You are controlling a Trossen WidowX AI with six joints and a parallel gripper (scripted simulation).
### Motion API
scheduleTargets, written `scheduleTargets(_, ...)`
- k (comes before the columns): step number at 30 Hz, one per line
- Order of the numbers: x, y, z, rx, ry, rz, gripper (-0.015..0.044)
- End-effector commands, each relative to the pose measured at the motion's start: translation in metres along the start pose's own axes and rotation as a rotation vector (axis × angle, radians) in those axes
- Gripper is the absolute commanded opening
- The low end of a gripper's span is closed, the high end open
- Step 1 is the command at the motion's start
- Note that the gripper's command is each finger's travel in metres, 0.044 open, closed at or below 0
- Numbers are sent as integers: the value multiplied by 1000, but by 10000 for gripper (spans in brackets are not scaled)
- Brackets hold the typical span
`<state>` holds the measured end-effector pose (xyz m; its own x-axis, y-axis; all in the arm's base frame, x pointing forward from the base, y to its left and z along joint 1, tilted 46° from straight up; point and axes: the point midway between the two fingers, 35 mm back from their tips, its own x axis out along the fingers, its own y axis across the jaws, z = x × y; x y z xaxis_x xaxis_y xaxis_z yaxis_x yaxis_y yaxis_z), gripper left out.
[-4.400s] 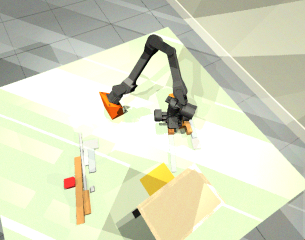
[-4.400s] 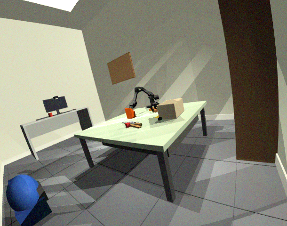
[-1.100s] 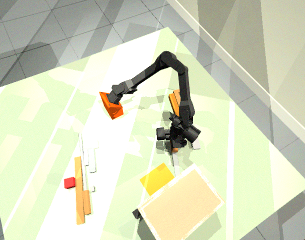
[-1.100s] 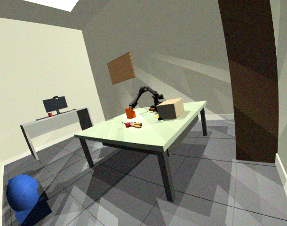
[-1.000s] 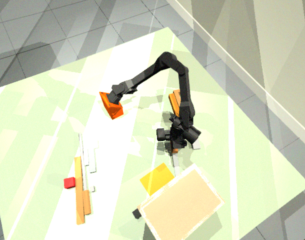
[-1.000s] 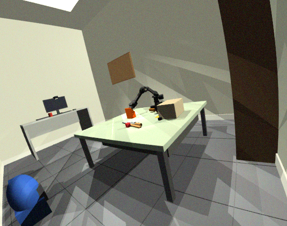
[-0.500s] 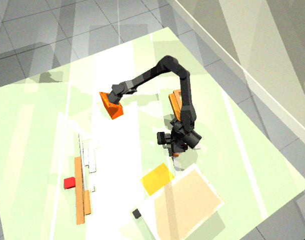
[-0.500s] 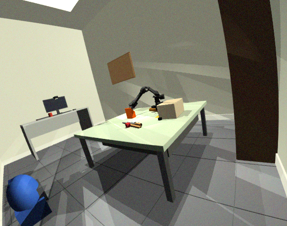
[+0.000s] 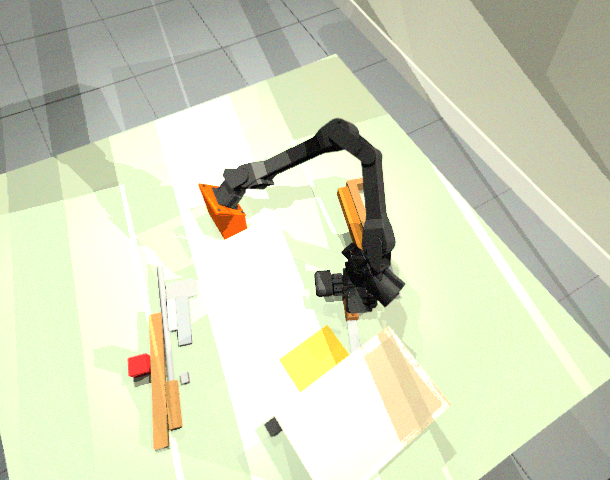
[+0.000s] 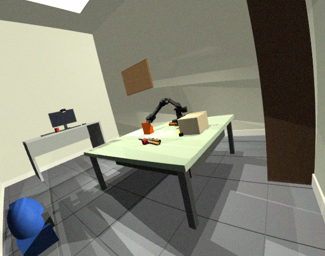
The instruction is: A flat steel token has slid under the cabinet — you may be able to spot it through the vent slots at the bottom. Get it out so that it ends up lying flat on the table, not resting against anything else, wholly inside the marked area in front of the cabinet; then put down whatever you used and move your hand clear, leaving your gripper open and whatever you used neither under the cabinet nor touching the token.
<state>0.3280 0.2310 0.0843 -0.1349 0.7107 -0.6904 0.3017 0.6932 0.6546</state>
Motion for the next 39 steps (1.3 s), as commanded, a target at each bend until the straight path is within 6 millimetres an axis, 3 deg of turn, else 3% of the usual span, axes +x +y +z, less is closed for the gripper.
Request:
scheduleTargets(1, 0, 0, 6, 0, 2, 1, 0)
scheduleTargets(12, 1, -3, 15, 0, 1, 1, 0)
scheduleTargets(39, 2, -35, 16, 0, 2, -1, 0)
